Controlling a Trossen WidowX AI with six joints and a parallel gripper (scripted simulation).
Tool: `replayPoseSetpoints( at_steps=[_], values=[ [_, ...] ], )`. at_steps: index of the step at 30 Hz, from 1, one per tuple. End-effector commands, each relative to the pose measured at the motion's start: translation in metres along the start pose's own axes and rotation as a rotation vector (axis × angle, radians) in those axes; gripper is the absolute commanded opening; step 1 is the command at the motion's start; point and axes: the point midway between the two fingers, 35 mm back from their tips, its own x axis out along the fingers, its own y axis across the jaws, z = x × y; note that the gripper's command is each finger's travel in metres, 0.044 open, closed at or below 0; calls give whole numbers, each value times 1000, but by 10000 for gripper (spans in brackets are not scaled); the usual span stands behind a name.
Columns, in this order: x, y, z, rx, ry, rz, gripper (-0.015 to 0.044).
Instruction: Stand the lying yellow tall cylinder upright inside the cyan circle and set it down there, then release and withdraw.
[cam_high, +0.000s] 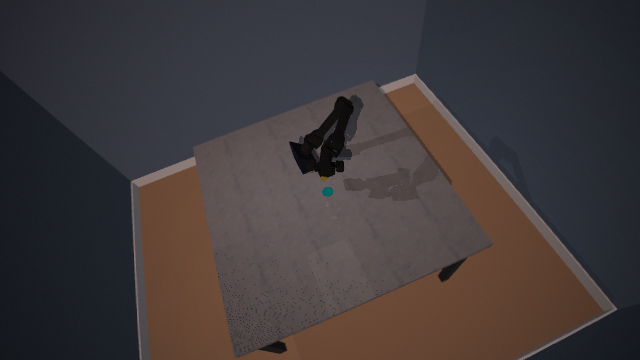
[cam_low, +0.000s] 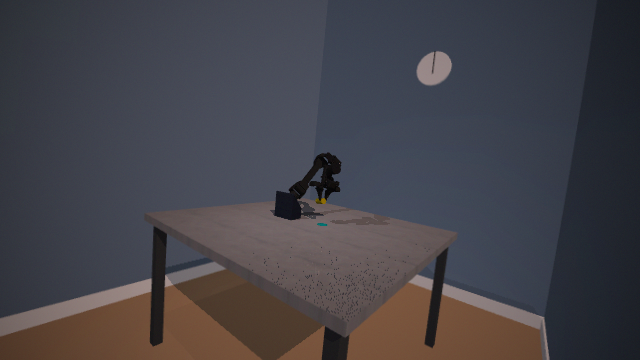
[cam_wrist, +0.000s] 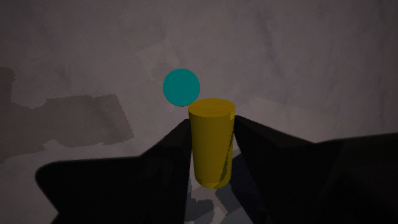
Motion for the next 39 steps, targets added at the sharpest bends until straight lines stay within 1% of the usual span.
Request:
replayPoseSetpoints(
  at_steps=[1,39],
  values=[
    [0,-1,-1,4,-22,-20,105],
    [4,-2,-12,10,-221,-138,105]
  ],
)
